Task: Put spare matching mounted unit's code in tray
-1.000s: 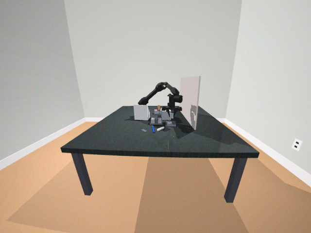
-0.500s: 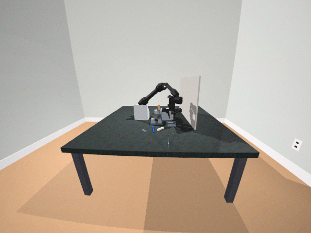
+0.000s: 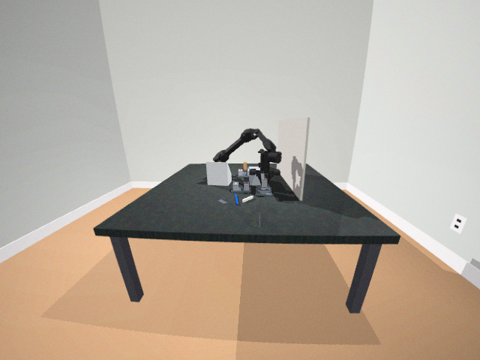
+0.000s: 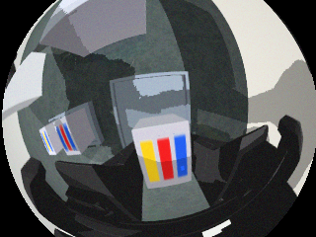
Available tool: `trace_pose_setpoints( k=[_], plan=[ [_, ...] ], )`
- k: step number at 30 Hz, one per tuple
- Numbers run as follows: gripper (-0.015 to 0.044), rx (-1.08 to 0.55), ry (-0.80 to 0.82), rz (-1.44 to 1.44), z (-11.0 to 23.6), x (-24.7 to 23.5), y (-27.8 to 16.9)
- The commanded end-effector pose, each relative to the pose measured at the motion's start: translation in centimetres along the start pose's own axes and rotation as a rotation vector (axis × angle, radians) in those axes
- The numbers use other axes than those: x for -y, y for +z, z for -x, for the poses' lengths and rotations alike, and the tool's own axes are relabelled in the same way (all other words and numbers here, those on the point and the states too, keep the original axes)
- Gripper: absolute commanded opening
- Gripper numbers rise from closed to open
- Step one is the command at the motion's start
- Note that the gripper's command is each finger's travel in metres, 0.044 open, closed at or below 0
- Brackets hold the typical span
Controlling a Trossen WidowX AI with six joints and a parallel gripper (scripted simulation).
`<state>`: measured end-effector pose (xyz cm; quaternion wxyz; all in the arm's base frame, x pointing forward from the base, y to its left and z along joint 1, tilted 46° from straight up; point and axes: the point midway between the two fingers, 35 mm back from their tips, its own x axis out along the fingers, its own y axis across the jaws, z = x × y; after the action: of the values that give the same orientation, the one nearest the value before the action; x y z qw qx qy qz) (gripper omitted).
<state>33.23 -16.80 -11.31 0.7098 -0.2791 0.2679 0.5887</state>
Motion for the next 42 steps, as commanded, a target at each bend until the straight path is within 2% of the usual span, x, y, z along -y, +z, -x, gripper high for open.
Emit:
trace_pose_setpoints(
  k=[1,26,42],
  plan=[
    [0.0,0.002,-0.005,-0.005,-0.3,0.0,0.0],
    [0.0,0.005,-0.005,-0.004,-2.4,-0.4,0.2],
    [0.042,0.003,-0.001,0.0,-2.2,-0.3,0.2]
  ],
)
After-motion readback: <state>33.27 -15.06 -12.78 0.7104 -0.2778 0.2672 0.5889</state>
